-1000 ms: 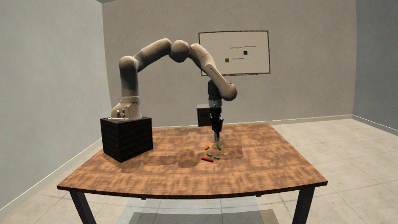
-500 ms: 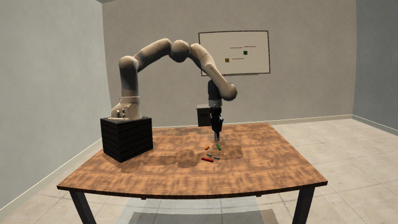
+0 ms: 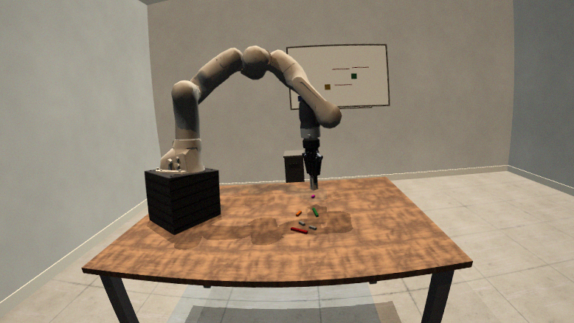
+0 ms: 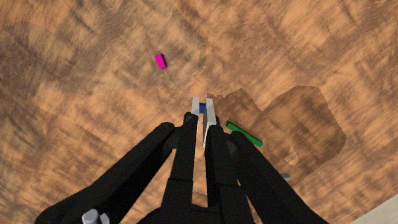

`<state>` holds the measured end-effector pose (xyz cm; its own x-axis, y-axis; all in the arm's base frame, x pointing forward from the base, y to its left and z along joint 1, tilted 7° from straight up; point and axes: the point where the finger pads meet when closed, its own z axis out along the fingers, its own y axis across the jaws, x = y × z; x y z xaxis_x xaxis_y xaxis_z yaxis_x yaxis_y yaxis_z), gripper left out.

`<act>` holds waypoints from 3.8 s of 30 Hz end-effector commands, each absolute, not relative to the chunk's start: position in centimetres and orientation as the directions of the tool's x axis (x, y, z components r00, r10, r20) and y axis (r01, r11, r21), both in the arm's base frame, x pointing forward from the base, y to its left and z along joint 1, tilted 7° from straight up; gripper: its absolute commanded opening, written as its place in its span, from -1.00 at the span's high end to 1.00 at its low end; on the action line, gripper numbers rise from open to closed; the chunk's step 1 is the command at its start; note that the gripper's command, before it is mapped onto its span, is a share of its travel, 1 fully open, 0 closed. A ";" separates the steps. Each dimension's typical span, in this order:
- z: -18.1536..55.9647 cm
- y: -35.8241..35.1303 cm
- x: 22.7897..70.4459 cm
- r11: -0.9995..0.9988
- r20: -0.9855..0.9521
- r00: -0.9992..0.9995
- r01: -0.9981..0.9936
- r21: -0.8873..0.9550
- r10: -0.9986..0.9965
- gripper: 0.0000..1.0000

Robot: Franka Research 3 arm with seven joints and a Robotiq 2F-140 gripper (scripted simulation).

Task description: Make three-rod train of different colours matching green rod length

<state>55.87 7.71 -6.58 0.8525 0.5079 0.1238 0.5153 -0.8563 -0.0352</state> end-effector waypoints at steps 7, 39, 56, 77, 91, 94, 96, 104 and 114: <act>-3.7 7.5 55.0 -0.850 0.111 0.848 0.524 -0.043 0.518 0.94; -4.2 9.7 43.8 -0.537 0.116 0.532 0.844 0.012 0.839 0.94; -4.3 9.7 43.5 -0.528 0.116 0.523 0.849 0.013 0.845 0.94; -10.7 10.4 43.9 -0.529 0.118 0.524 0.849 0.011 0.843 0.94; -13.0 10.6 44.1 -0.529 0.118 0.524 0.849 0.011 0.843 0.94; -13.0 10.6 44.1 -0.529 0.118 0.524 0.849 0.011 0.843 0.94; -13.0 10.6 44.1 -0.529 0.118 0.524 0.849 0.011 0.843 0.94; -13.0 10.6 44.1 -0.529 0.118 0.524 0.849 0.011 0.843 0.94; -13.0 10.6 44.1 -0.529 0.118 0.524 0.849 0.011 0.843 0.94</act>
